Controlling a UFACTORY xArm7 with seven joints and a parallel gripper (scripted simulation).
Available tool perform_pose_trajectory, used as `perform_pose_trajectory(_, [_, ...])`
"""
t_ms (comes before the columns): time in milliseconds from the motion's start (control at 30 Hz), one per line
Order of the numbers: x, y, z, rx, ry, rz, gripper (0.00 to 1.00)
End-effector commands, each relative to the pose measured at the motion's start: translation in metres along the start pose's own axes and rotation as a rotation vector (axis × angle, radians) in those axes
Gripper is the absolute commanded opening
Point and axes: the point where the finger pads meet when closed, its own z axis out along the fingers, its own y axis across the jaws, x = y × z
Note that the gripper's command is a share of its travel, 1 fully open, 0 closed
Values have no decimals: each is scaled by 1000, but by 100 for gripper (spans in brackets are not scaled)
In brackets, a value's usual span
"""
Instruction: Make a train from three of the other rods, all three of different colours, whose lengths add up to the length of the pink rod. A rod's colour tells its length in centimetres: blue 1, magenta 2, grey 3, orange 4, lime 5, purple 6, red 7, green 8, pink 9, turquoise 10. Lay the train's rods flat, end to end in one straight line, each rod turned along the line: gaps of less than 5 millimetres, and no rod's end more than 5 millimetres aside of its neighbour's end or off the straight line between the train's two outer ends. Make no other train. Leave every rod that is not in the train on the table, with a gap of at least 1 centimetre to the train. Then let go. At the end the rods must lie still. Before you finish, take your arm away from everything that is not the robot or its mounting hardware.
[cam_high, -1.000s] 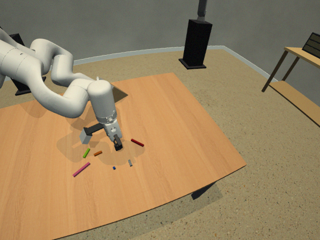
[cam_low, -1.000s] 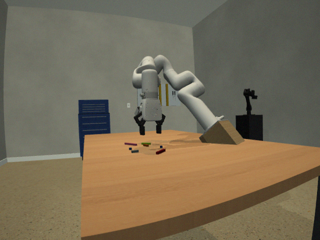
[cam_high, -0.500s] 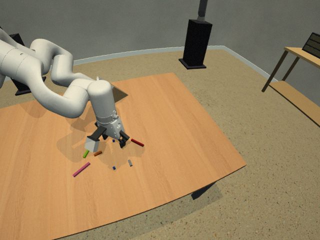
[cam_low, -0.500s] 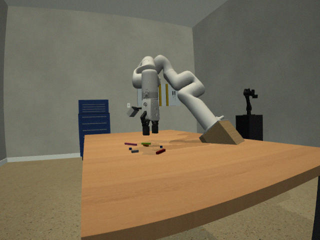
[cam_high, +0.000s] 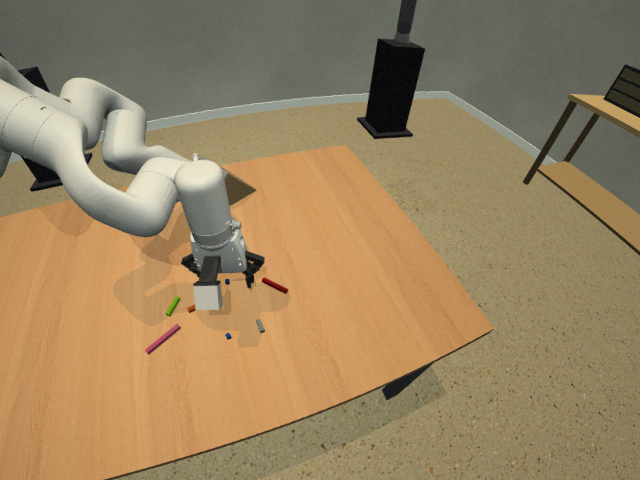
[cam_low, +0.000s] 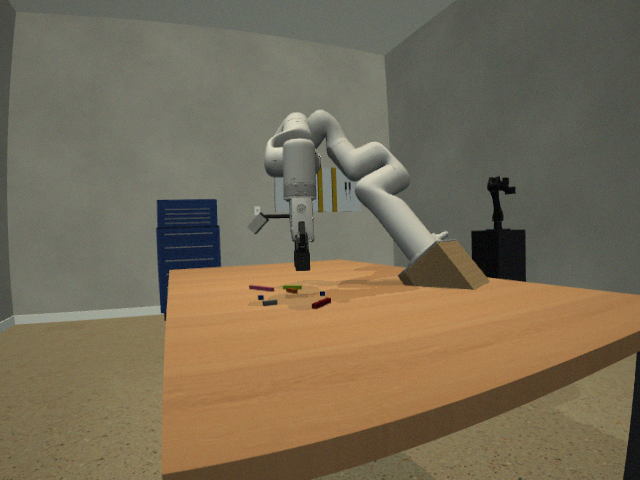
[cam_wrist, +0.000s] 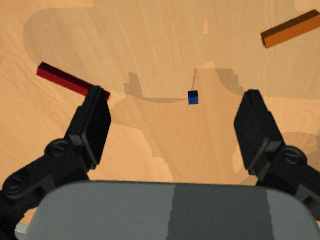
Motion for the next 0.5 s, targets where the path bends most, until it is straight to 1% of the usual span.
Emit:
perform_pose_trajectory(0, [1, -1, -1, 2, -7, -148, 100])
perform_pose_trajectory(200, [1, -1, -1, 3, -7, -270, 100])
perform_pose_trajectory(467, [1, -1, -1, 3, -7, -297, 100])
